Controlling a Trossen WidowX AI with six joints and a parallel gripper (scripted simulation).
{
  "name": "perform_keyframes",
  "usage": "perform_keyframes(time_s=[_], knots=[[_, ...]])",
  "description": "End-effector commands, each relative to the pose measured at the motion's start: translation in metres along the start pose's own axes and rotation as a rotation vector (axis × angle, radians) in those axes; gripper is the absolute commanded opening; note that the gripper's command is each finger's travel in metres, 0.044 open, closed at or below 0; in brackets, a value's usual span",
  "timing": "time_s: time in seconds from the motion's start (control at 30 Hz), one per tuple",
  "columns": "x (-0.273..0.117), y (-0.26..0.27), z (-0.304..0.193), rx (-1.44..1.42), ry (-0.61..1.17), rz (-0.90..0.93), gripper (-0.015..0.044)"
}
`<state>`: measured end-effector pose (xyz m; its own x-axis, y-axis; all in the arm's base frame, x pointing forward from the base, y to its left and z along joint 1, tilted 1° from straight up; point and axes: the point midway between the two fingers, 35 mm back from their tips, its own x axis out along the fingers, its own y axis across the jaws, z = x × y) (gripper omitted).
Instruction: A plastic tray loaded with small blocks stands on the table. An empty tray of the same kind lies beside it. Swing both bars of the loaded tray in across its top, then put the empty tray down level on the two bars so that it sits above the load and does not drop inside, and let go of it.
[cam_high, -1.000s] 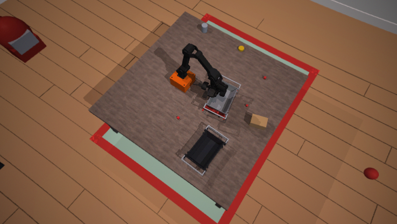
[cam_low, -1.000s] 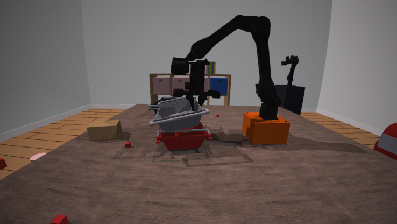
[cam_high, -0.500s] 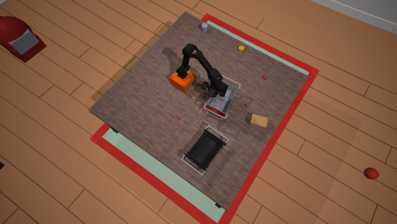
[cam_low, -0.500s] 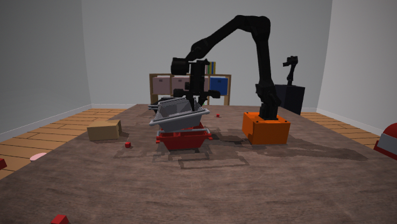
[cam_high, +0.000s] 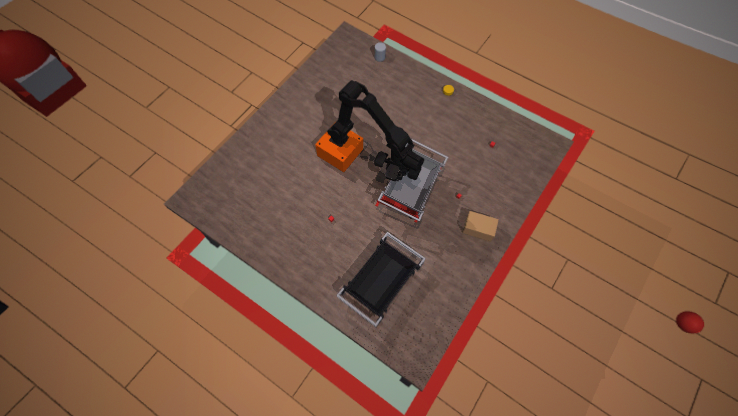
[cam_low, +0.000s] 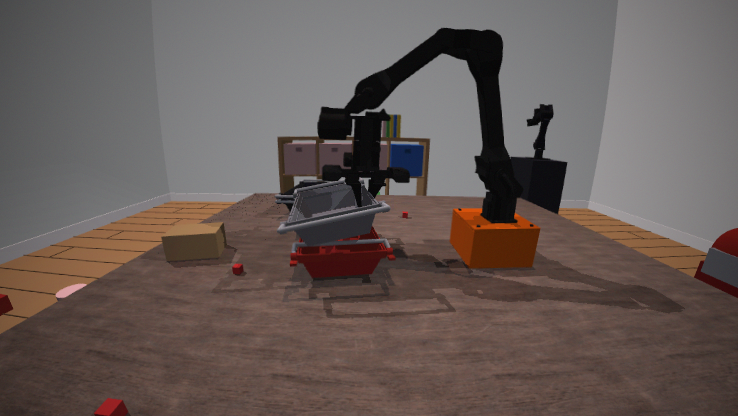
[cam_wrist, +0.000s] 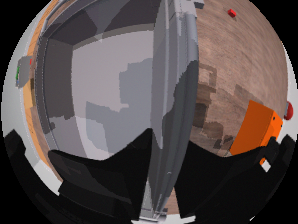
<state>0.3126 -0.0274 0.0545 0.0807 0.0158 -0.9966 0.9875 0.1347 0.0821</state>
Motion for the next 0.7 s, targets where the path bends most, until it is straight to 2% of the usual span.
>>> perform_keyframes(time_s=[0.0,0.67], knots=[[0.0047,-0.0085,-0.0006,-0.002,0.000,-0.031,0.0000],[0.0009,-0.0008,0.0000,0.000,0.000,-0.002,0.0000]])
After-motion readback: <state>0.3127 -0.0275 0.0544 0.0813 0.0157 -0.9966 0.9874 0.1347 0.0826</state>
